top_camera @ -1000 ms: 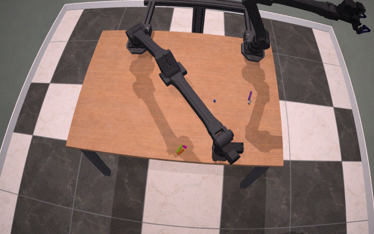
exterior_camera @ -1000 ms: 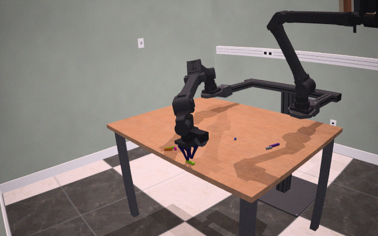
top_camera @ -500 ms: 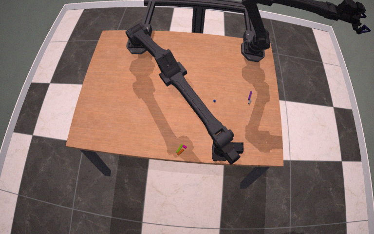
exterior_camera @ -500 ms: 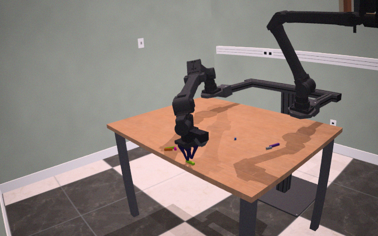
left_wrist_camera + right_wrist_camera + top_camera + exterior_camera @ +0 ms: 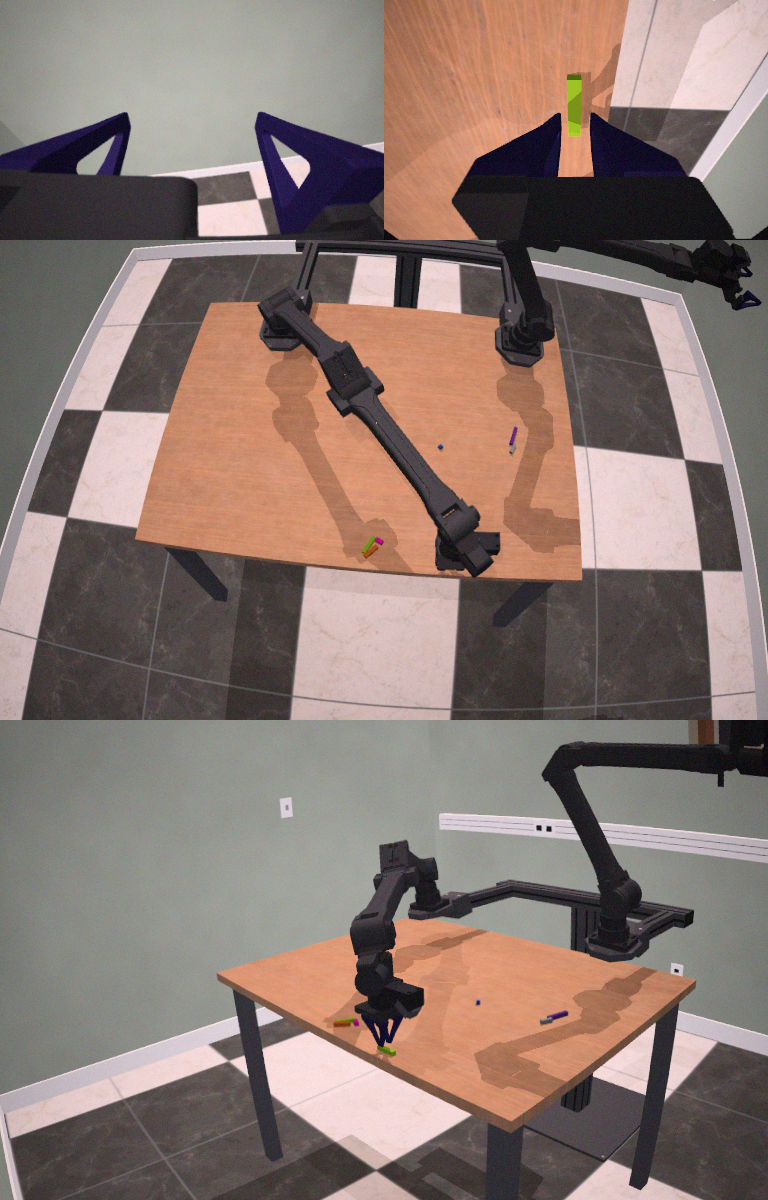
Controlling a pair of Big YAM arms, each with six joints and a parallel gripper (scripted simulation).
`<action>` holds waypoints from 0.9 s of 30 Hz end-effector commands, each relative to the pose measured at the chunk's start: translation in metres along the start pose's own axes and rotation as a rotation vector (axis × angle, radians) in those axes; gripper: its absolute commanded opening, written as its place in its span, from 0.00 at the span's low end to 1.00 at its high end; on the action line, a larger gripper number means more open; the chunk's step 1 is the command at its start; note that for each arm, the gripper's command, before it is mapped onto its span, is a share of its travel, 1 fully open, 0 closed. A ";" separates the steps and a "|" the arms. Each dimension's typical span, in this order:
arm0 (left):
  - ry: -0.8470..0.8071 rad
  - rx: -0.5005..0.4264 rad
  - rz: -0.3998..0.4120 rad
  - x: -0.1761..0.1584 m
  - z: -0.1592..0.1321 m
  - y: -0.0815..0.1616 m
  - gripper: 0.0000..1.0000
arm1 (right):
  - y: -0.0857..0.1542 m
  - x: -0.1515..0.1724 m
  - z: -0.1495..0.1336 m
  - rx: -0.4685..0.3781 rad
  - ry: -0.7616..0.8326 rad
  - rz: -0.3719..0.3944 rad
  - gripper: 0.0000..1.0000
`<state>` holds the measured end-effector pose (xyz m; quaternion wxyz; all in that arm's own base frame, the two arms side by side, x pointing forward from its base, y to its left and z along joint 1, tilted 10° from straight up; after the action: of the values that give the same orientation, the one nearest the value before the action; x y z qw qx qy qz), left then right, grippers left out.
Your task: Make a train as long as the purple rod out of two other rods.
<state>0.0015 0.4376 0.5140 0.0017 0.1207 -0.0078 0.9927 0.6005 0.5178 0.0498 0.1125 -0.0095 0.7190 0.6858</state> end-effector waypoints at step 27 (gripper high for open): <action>0.015 -0.039 0.026 0.008 0.010 0.005 1.00 | -0.015 -0.006 0.003 -0.021 -0.002 -0.013 0.23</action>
<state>0.0015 0.4376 0.5140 0.0017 0.1207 -0.0078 0.9927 0.6027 0.5183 0.0397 0.1145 -0.0109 0.7171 0.6874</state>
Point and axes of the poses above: on each arm, the point where the finger pads meet when closed, its own y axis back along the fingers, its own x axis across the jaws, z = x × y, the point moved 9 cm from there along y, back along the fingers, and after that the axes turned 13 degrees about -y, right-handed, at the moved point
